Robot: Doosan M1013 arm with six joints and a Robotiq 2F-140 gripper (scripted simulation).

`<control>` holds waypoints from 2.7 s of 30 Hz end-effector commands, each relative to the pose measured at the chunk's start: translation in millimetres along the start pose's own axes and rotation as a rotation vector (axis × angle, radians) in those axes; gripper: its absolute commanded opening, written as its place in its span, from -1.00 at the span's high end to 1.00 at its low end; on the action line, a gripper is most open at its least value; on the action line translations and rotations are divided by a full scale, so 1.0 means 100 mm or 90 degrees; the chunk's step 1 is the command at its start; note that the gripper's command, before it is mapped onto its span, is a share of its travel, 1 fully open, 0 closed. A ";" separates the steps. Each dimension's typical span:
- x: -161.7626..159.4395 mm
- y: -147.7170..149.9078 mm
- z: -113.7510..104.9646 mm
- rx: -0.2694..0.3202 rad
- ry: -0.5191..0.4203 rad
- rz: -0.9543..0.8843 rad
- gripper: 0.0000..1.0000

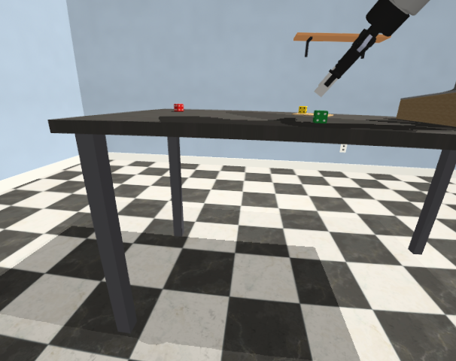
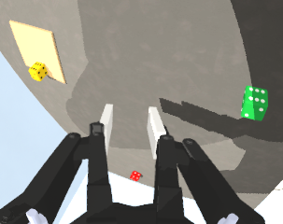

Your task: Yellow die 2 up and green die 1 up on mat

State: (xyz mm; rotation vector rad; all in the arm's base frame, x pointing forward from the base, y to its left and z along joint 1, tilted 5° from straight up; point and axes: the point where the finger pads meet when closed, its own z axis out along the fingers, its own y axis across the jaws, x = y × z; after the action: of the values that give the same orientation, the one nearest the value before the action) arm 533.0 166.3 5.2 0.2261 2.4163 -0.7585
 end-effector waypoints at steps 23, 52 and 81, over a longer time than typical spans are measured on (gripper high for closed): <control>-0.43 0.89 -0.71 -0.290 0.377 -0.090 0.30; -0.28 1.06 -0.62 -0.325 0.373 -0.119 0.30; -0.28 1.06 -0.62 -0.325 0.373 -0.119 0.30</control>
State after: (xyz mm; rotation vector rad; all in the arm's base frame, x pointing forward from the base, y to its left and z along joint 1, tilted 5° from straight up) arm 560.1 289.4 13.2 0.0124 3.1224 -0.1241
